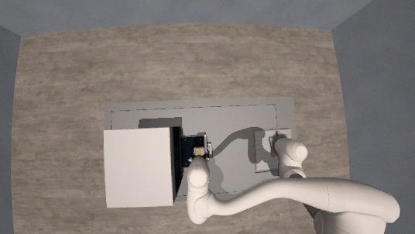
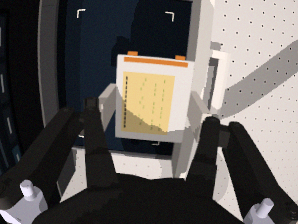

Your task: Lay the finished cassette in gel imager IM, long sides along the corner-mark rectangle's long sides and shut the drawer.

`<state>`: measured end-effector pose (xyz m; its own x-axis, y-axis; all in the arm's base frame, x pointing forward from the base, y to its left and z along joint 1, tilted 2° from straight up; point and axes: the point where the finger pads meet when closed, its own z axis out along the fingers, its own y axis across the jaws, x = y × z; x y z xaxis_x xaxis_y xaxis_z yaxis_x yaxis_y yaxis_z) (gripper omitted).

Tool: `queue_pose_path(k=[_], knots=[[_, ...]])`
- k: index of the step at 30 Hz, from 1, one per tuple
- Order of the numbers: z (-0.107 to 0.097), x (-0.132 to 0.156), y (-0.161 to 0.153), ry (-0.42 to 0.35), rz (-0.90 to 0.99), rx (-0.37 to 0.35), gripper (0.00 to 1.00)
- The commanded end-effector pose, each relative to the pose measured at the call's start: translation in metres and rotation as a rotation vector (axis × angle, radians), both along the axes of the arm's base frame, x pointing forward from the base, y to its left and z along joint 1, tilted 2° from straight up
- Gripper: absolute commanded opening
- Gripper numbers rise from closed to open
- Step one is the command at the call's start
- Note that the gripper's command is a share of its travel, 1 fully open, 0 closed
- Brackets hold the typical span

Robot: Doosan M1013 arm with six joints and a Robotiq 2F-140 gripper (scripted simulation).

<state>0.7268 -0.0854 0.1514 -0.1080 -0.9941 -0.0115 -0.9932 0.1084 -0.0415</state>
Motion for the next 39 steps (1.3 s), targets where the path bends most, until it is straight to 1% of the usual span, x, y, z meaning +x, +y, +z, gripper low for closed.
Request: queue_pose_path(k=[1,13,39], knots=[[-0.001,0.003,0.0,0.0,0.0,0.0,0.1],[-0.005,0.011,-0.001,0.0,0.0,0.0,0.1],[-0.03,0.028,-0.003,0.0,0.0,0.0,0.1]])
